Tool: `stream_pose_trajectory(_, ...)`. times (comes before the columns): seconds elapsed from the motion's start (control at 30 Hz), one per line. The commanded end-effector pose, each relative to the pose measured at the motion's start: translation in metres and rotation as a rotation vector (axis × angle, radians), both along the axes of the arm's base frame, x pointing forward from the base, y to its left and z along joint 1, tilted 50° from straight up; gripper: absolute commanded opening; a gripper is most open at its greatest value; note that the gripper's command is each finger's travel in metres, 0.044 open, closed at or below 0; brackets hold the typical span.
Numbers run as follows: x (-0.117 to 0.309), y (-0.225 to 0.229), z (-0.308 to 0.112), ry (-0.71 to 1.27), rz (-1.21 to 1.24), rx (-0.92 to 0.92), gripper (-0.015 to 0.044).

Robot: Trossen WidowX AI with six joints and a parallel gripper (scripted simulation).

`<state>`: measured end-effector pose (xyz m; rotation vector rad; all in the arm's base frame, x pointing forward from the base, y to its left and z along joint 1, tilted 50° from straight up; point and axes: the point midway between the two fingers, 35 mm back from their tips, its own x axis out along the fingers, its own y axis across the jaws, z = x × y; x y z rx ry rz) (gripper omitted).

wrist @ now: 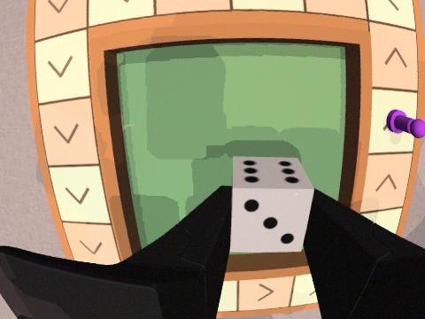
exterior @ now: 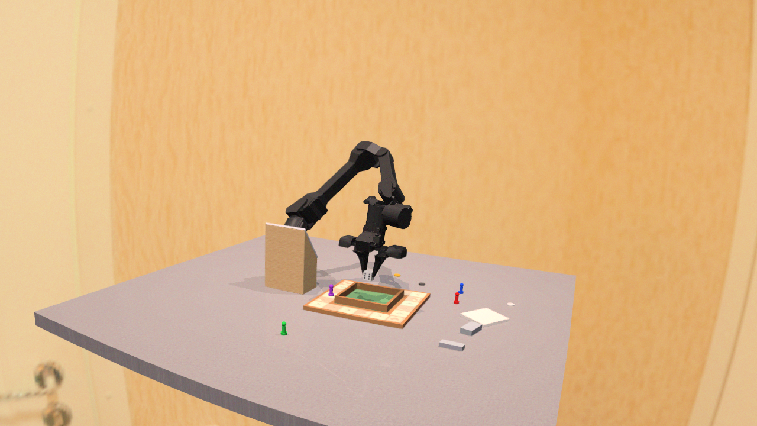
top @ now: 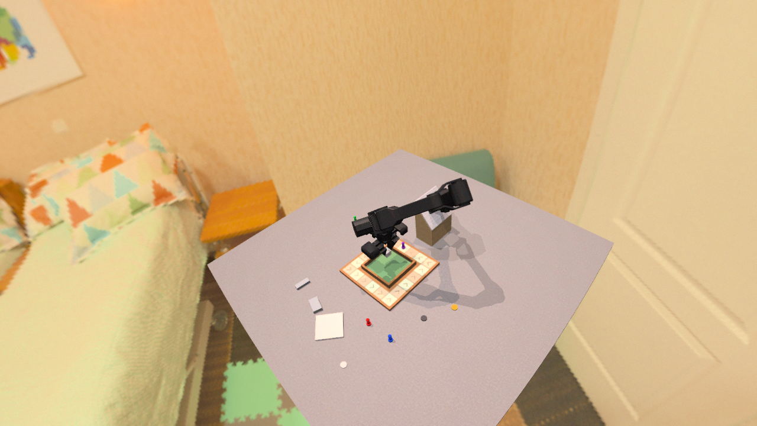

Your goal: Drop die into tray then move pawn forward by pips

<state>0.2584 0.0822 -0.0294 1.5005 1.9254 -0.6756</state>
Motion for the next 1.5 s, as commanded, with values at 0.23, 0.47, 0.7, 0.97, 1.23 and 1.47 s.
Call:
stream_pose_trajectory(0.23, -0.009, 0.003, -0.008, -0.024, 0.048, -0.336, 0.0)
stream_pose_trajectory(0.47, -0.01, 0.003, -0.01, -0.094, 0.031, -0.551, 0.0)
stream_pose_trajectory(0.7, -0.009, 0.004, -0.01, -0.194, -0.019, -0.721, 0.0)
stream_pose_trajectory(0.97, 0.007, -0.003, 0.043, -0.198, -0.022, -0.725, 0.0)
stream_pose_trajectory(1.23, 0.003, -0.004, 0.041, -0.198, -0.022, -0.725, 0.0)
stream_pose_trajectory(1.47, 0.003, -0.003, 0.04, -0.192, -0.026, -0.724, 0.0)
